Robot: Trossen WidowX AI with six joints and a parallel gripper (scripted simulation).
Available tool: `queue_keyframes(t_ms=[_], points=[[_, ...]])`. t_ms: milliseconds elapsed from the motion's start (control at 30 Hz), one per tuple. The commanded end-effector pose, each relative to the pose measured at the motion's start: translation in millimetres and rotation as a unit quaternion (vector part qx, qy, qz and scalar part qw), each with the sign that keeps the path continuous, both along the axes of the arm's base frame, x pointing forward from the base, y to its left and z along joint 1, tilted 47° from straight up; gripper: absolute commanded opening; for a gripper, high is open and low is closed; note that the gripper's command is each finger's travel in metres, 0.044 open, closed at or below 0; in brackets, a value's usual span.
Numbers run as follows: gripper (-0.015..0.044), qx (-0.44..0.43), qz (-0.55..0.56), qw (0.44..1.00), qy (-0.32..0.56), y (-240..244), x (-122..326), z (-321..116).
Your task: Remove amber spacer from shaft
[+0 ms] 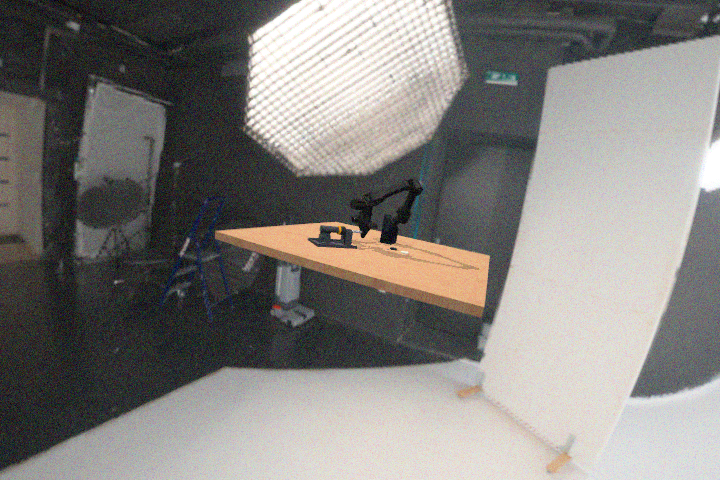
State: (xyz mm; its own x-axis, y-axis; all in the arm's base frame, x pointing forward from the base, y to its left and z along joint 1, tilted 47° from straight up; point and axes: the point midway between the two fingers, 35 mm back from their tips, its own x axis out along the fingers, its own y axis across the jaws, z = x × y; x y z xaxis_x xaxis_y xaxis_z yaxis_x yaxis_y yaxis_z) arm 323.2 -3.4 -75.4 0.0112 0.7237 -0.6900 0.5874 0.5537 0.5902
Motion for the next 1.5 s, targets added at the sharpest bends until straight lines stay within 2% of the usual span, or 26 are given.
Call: queue_keyframes(t_ms=[0,1467], points=[[0.0,0.001,-0.001,1.0,0.002,0.5,-0.8,0.6],[0.0,0.0,0.0,1.0,0.0,1.7,-3.4,1.7]])
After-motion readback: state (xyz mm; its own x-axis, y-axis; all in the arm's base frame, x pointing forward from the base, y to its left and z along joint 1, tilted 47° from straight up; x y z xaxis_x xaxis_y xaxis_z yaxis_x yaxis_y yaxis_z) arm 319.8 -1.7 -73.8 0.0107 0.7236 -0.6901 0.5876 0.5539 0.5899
